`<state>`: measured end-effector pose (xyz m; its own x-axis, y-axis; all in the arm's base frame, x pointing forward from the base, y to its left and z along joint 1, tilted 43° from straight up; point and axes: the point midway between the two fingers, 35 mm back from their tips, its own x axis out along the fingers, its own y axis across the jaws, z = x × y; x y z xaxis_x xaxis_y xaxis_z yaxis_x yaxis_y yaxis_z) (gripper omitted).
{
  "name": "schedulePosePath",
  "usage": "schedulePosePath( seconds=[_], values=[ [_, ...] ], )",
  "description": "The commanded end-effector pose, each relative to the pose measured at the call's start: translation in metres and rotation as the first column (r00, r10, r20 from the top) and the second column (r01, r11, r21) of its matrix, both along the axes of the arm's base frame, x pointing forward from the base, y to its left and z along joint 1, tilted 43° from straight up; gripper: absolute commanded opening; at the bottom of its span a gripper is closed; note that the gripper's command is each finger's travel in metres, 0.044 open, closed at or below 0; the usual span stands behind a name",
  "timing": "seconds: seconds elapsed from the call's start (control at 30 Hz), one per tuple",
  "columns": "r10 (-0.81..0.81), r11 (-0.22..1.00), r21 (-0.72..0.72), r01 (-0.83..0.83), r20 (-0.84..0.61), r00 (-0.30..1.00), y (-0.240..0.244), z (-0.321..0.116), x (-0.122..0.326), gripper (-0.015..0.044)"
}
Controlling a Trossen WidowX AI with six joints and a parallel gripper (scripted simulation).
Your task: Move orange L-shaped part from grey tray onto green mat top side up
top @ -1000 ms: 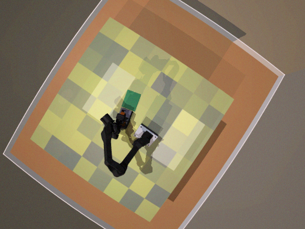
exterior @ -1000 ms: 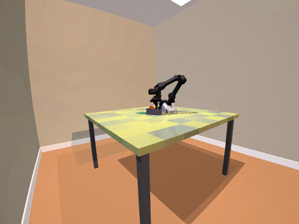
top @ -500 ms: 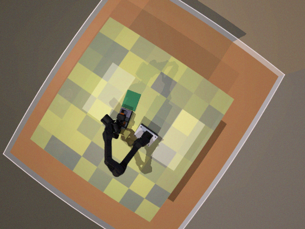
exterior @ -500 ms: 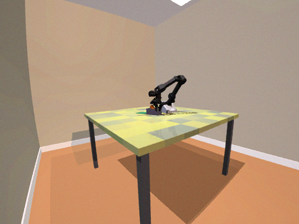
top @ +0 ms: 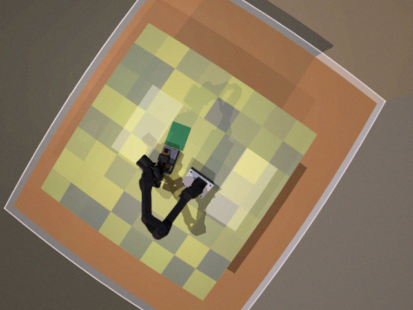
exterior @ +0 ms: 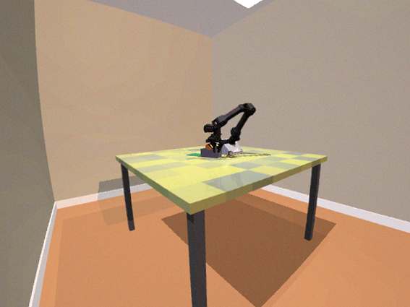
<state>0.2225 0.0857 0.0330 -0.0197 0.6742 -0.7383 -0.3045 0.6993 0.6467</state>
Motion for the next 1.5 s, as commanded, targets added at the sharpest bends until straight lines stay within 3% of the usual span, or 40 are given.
schedulePosePath(
  seconds=[0.0, 0.5, 0.83, 1.47],
  values=[
    [0.0, 1.0, 0.0, 0.0, 0.0, 1.0, 0.0, 0.0, 0.0, 0.018],
    [0.009, 1.0, 0.003, -0.009, -0.008, 1.0, -0.002, 0.018, -0.005, 0.018],
    [0.01, 1.0, 0.001, -0.01, -0.01, 1.0, -0.072, 0.078, 0.001, 0.018],
    [0.008, 1.0, 0.007, -0.007, -0.014, 1.0, -0.069, 0.076, 0.0, 0.018]
  ],
)
